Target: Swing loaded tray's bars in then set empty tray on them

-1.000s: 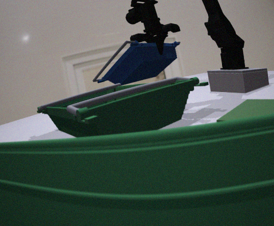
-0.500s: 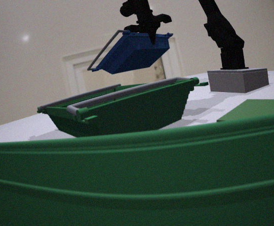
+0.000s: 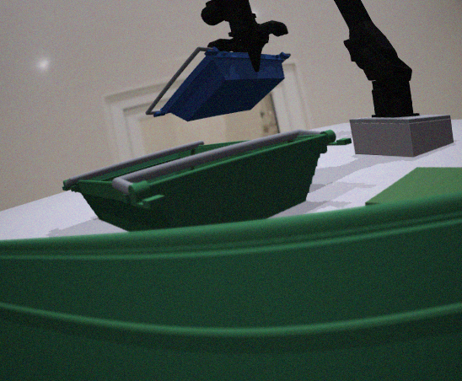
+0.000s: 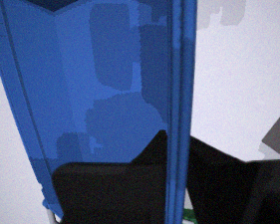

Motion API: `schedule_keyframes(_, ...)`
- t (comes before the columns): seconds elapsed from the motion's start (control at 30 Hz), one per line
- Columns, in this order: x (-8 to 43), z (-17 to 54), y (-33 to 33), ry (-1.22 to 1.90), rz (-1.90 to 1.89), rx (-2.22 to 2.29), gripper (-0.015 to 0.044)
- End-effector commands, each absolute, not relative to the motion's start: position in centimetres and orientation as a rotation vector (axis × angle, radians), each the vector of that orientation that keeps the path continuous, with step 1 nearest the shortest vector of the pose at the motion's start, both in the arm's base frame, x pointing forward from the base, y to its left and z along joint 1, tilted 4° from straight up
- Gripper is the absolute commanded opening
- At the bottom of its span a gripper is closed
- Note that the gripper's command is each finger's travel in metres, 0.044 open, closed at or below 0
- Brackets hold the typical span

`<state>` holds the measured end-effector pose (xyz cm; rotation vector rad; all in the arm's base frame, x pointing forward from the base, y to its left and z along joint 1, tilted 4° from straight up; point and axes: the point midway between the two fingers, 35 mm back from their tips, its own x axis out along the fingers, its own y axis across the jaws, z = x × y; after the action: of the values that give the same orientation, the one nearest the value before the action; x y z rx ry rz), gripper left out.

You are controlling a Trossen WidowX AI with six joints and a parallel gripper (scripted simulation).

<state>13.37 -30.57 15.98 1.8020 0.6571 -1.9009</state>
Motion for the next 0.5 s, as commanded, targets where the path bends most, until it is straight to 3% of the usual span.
schedule_keyframes(0.0, 13.55, 16.58, -30.87, 0.626, -1.892, 1.801, 0.0000)
schedule_keyframes(0.47, 13.80, 16.57, -30.76, 0.632, -1.886, 1.796, 0.0000)
